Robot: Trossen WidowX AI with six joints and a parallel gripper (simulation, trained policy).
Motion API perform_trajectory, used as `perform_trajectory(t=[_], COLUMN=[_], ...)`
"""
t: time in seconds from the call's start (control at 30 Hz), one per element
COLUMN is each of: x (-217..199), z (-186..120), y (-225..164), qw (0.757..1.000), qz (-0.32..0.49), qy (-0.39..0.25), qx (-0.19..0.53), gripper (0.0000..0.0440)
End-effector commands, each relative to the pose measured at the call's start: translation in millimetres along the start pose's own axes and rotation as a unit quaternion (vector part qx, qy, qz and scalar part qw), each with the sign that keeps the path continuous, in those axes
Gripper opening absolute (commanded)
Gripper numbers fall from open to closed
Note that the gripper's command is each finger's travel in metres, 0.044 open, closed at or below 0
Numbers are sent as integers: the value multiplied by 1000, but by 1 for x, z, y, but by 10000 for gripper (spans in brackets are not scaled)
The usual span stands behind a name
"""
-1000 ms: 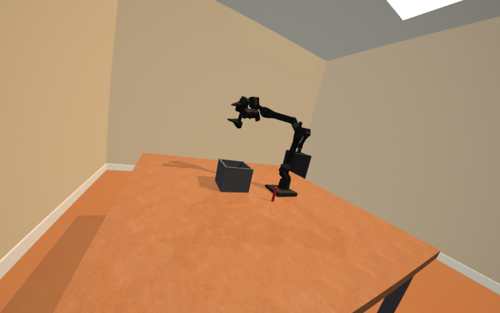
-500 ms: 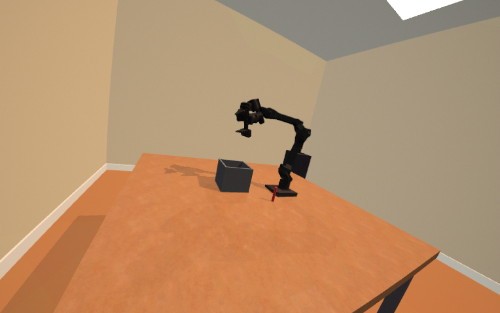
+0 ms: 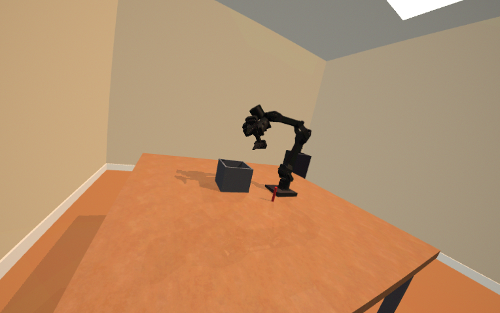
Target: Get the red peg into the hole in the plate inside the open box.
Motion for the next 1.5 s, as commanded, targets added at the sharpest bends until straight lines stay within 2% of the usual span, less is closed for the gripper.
perform_trajectory(t=[0.0, 0.37, 0.8, 1.07, 1.47], x=[-18, -84, -155, -185, -222], z=[7, 26, 32, 37, 57], y=[-14, -48, -67, -68, -54], qw=[999, 979, 929, 903, 881], qz=[18, 78, 130, 137, 142], qy=[-38, -189, -345, -401, -438], qx=[11, 22, -30, -73, -109], gripper=[432, 432, 439, 440, 440])
Point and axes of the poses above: the point midway between the two fingers, 35 mm back from their tips, its own z axis out along the fingers, its own x axis across the jaws, y = z × x, the point moved 3 cm from there along -z, back along the fingers, and after that the axes turned 10 degrees about z, right-handed, at the moved point
